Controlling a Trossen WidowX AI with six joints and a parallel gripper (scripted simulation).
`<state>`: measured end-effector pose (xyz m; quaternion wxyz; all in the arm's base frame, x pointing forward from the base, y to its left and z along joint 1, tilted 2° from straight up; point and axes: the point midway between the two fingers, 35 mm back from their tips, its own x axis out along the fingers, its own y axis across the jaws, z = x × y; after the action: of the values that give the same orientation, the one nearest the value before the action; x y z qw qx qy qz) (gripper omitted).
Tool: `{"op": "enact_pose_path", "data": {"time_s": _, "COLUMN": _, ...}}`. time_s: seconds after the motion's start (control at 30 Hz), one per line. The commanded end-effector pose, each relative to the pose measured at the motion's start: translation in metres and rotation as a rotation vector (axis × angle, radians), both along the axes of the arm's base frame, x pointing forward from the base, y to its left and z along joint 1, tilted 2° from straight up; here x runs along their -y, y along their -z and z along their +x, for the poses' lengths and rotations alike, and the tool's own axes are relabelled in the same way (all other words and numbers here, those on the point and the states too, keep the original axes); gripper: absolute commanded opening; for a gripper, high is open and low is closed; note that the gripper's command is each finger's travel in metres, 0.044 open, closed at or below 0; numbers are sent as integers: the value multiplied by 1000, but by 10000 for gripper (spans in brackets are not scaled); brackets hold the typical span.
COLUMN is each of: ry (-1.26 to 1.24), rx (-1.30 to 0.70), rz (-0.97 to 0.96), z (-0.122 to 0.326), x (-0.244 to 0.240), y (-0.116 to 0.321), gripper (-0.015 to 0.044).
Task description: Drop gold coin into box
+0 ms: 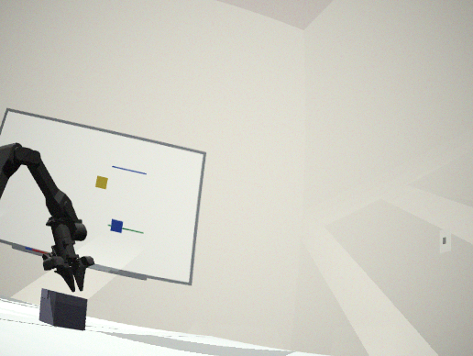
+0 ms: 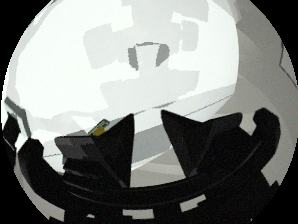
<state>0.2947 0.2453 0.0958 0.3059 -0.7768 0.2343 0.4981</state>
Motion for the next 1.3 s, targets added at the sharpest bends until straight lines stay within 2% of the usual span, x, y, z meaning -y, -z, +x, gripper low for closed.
{"op": "enact_pose_path", "data": {"time_s": 0.0, "ry": 347, "rx": -128, "rz": 103, "z": 14, "x": 60, "y": -10, "gripper": 161}}
{"op": "enact_pose_path", "data": {"time_s": 0.2, "ry": 898, "rx": -314, "rz": 247, "z": 10, "x": 145, "y": -25, "gripper": 161}}
{"op": "enact_pose_path", "data": {"time_s": 0.27, "ry": 1023, "rx": -354, "rz": 280, "z": 7, "x": 157, "y": -29, "gripper": 161}}
{"op": "enact_pose_path", "data": {"time_s": 0.57, "ry": 1039, "rx": -359, "rz": 284, "z": 7, "x": 158, "y": -30, "gripper": 161}}
{"op": "enact_pose_path", "data": {"time_s": 0.73, "ry": 1039, "rx": -359, "rz": 284, "z": 7, "x": 157, "y": 3, "gripper": 161}}
{"op": "enact_pose_path", "data": {"time_s": 1.27, "ry": 1039, "rx": -359, "rz": 284, "z": 6, "x": 156, "y": 26, "gripper": 161}}
